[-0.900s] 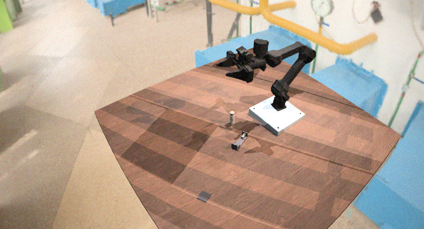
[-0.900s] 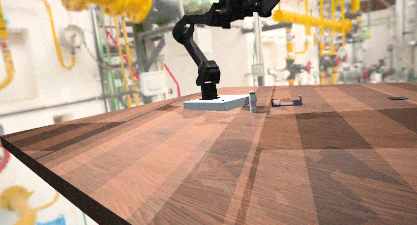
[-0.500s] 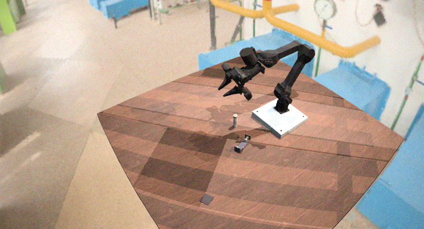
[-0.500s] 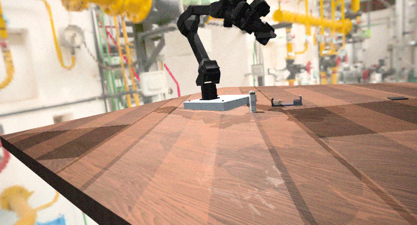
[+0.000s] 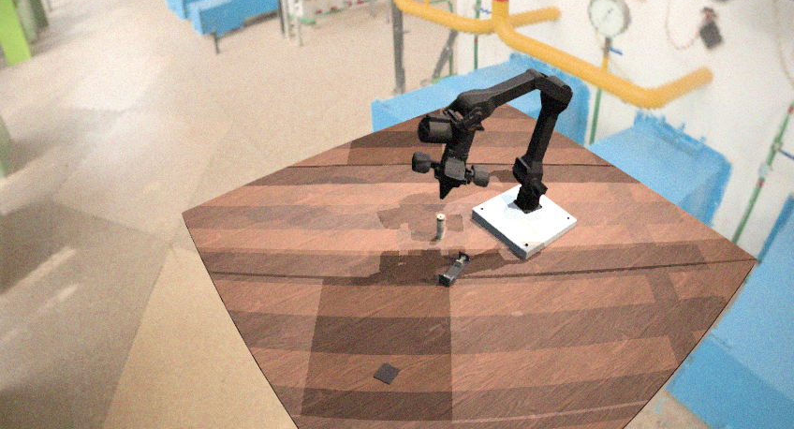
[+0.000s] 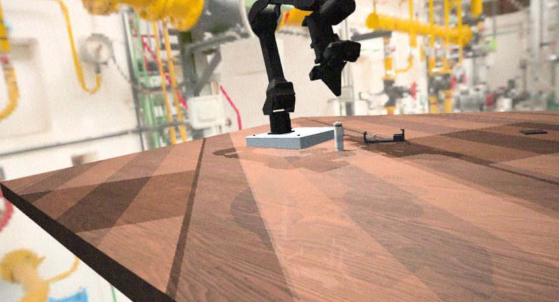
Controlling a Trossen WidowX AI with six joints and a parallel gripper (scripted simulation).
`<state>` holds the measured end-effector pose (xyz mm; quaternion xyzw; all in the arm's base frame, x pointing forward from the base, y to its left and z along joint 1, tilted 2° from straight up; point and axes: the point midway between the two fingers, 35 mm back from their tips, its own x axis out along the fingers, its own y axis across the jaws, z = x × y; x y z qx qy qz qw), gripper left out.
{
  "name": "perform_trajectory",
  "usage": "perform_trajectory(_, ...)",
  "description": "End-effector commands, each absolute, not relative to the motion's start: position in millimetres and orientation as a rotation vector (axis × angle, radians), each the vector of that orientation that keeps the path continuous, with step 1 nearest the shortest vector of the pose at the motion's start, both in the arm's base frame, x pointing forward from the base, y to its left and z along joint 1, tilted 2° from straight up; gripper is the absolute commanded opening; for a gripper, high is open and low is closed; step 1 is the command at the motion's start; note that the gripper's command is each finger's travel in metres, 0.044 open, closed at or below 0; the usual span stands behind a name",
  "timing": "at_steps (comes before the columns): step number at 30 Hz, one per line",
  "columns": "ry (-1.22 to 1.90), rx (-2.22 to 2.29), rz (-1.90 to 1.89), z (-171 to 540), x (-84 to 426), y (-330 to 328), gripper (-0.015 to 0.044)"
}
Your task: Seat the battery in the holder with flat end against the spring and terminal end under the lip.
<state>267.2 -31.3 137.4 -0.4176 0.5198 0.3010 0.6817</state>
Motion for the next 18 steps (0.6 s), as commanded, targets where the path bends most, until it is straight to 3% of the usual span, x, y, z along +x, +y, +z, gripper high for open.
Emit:
perform_trajectory(1,1.299,-1.007,1.040,129,234,-30,0.0000)
perform_trajectory(12,1.299,-1.007,1.040,128,234,-30,0.0000)
perform_trajectory(18,1.299,-1.007,1.040,88,237,-30,0.0000)
